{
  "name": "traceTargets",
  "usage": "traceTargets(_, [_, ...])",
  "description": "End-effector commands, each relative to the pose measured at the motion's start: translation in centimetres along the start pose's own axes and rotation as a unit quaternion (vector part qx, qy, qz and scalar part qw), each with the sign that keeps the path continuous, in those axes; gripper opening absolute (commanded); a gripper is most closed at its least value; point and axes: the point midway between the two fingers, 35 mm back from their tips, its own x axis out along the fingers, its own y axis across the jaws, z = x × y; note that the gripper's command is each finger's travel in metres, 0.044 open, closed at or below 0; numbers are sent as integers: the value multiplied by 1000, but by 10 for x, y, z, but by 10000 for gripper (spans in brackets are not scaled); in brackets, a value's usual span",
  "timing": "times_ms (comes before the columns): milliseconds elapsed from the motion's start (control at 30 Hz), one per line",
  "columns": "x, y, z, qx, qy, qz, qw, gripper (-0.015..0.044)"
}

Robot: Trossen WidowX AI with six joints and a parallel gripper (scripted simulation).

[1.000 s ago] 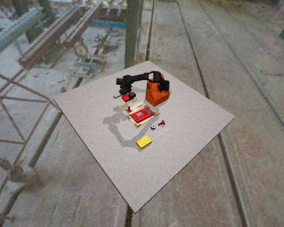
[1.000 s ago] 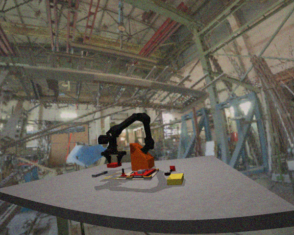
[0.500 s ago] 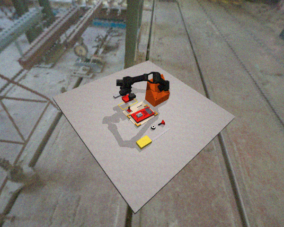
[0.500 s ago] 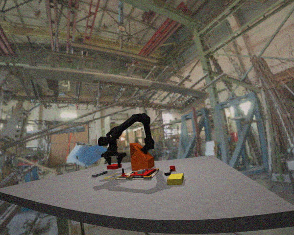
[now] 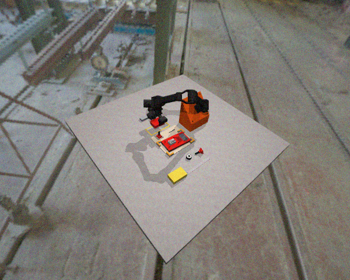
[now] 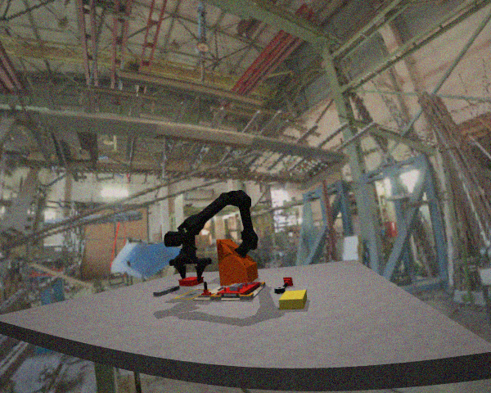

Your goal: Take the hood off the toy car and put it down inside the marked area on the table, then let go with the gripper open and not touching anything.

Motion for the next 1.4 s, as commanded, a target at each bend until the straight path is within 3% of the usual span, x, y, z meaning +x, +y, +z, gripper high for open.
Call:
traceTargets(0, [5, 1, -2, 5, 1, 3, 1000, 0])
traceTargets(1367, [29, 2, -4, 5, 1, 5, 1000, 0])
